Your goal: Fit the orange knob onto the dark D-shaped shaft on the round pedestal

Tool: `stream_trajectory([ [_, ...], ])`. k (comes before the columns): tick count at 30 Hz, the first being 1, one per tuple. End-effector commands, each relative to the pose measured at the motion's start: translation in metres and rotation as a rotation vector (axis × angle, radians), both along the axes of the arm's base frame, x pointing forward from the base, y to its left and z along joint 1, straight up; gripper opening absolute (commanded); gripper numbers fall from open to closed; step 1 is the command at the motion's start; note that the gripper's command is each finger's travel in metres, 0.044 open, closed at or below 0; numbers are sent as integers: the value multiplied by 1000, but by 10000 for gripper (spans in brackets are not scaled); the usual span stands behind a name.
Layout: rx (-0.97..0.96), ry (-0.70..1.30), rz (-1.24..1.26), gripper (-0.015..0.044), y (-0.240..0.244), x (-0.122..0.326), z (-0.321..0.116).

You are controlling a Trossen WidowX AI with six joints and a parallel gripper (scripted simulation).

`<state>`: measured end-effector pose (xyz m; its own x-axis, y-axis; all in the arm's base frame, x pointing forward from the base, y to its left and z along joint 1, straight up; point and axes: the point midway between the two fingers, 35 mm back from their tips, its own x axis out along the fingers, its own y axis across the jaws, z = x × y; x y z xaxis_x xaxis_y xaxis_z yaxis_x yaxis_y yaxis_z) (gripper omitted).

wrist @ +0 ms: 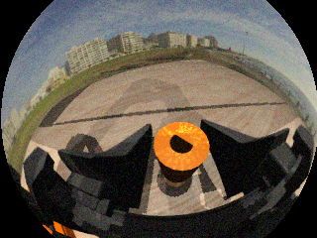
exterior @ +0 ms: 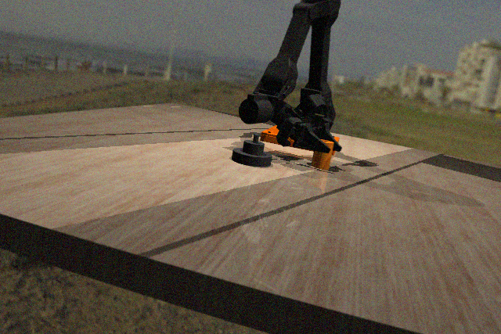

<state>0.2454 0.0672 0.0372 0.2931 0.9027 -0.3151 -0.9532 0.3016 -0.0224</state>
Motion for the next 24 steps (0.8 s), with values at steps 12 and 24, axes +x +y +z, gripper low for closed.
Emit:
stream_trajectory([
  [12,2,-2,0,365,0,0,0],
  [24,1,-2,0,440,-1,3,32],
])
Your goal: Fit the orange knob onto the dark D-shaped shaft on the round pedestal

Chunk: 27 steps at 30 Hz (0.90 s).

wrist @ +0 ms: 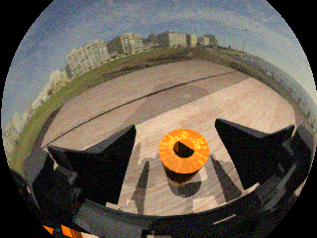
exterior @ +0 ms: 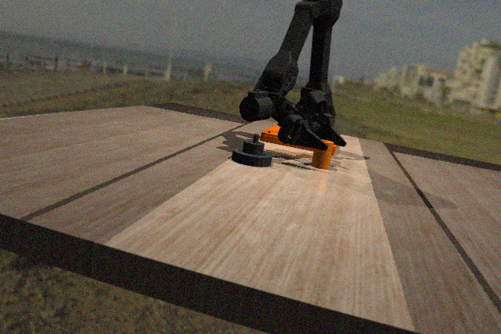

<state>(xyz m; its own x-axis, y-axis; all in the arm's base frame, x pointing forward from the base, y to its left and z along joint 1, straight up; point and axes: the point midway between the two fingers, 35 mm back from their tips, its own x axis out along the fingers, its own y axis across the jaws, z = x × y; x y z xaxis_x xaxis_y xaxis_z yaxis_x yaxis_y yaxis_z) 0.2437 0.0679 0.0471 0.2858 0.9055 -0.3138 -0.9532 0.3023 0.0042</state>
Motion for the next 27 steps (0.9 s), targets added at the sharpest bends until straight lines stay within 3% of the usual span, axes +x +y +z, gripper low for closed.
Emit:
stream_trajectory([
  [1,-9,-27,1,440,-2,5,36],
  [4,-10,-26,1,440,-1,1,69],
  [9,-61,19,24,440,3,0,68],
  [15,-578,310,123,440,14,-3,58],
  [21,-1121,357,11,440,5,0,90],
  [27,-1180,344,-10,440,3,1,97],
])
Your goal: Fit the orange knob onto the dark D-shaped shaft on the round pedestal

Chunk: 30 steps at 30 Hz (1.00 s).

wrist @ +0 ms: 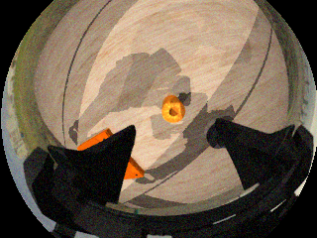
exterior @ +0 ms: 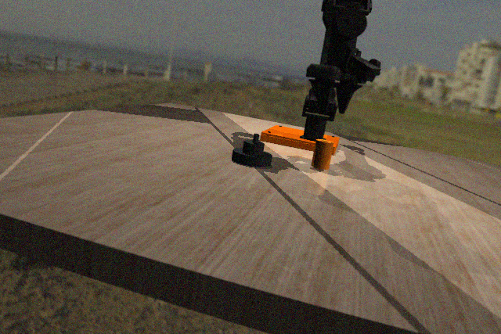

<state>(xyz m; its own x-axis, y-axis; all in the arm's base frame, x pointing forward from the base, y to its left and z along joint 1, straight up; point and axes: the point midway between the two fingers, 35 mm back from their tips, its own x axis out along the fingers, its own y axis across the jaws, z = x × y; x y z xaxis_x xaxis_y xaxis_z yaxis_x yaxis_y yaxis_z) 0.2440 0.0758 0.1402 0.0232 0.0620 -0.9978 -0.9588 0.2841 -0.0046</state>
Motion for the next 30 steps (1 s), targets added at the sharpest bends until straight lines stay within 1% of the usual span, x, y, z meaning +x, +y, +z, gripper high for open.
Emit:
stream_trajectory([
  [1,-48,-8,-16,440,-5,0,4],
  [6,-48,-8,-16,440,-5,0,4],
  [8,-46,-6,-82,440,-5,0,4],
  [19,-11,36,-1155,440,-5,0,3],
  [21,-6,41,-1286,440,-5,0,3],
  [30,-5,42,-1302,440,-5,0,3],
])
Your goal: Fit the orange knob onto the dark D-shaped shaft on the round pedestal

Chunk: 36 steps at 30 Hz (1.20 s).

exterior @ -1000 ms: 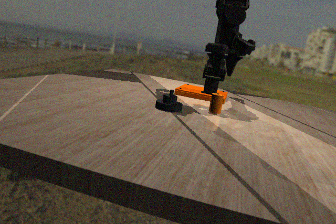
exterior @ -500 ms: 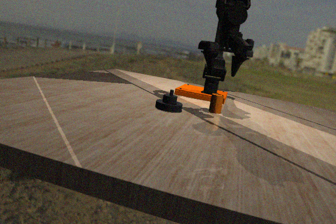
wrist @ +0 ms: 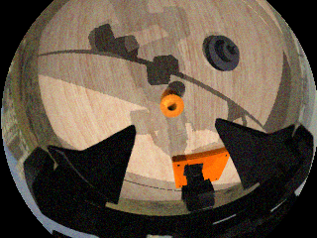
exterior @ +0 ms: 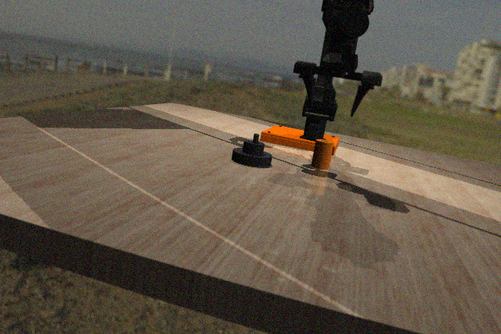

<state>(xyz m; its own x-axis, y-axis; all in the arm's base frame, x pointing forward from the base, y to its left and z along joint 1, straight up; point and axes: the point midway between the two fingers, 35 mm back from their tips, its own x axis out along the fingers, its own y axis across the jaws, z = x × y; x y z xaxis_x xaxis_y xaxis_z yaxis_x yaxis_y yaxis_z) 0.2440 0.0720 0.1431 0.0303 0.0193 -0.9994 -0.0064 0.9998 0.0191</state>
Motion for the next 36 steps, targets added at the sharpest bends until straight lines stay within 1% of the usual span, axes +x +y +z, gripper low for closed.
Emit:
stream_trajectory([
  [1,-4,-1,-26,440,-1,0,0],
  [3,-4,-1,-26,440,-1,1,-8],
  [6,-4,-1,-26,440,0,1,-32],
  [36,-4,-1,-26,440,1,5,-81],
])
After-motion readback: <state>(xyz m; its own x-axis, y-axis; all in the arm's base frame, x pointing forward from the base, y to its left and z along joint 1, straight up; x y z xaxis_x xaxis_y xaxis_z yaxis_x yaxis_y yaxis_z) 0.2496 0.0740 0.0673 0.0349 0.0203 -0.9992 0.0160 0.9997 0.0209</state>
